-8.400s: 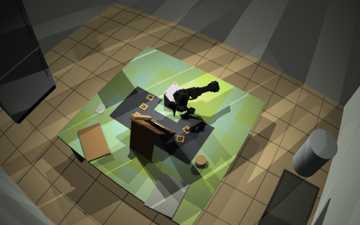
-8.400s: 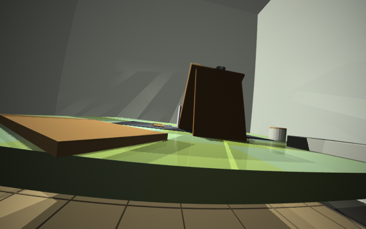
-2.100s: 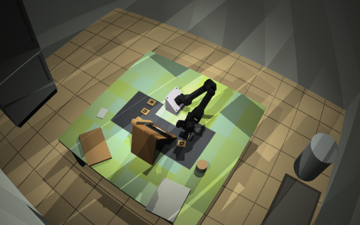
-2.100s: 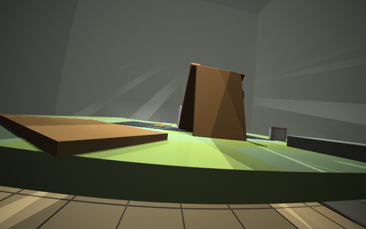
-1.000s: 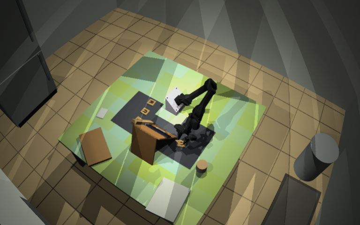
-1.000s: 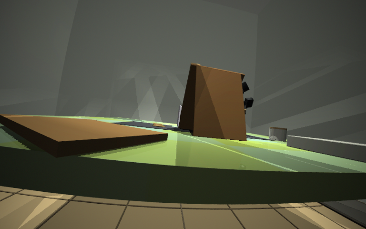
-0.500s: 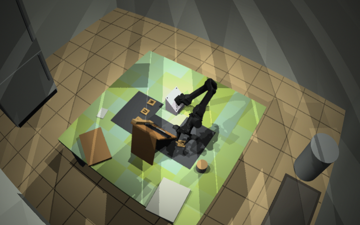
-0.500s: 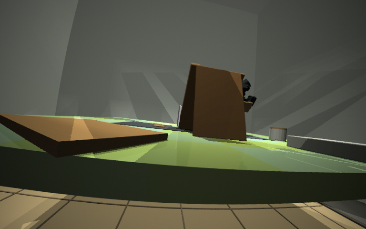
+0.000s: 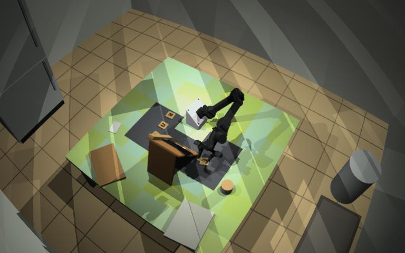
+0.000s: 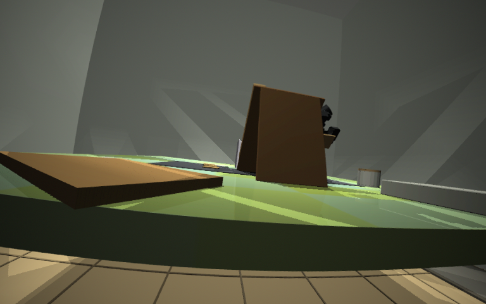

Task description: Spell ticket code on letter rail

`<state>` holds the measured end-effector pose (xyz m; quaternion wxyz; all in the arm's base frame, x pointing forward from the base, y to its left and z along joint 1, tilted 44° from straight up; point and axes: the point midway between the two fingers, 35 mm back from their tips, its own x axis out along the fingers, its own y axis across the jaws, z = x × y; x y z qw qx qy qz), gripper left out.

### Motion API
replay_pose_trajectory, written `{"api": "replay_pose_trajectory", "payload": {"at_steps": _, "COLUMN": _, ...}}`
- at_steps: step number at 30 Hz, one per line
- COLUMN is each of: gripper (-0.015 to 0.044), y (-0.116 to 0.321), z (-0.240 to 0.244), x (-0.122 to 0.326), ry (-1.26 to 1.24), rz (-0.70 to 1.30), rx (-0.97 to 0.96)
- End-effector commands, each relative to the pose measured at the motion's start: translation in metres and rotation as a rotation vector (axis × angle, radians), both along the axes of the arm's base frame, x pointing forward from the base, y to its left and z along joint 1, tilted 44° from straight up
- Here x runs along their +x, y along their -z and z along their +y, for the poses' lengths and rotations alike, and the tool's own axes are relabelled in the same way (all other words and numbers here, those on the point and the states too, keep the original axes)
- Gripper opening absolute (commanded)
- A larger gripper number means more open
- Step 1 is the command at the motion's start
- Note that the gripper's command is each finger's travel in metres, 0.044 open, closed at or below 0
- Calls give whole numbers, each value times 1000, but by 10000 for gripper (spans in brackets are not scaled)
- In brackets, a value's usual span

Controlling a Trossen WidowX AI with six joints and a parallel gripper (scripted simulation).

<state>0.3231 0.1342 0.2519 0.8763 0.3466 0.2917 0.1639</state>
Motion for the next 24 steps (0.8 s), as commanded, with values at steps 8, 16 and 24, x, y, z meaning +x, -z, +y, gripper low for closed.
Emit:
{"api": "replay_pose_trajectory", "payload": {"at_steps": 8, "gripper": 0, "y": 7, "z": -3, "x": -1, "ry": -4, "rz": 2, "rx": -3}}
{"api": "replay_pose_trajectory", "payload": {"at_steps": 16, "gripper": 0, "y": 11, "z": -6, "x": 0, "ry": -4, "rz": 2, "rx": -3}}
{"api": "replay_pose_trajectory", "payload": {"at_steps": 24, "gripper": 0, "y": 13, "z": -9, "x": 0, "ry": -4, "rz": 3, "rx": -4}}
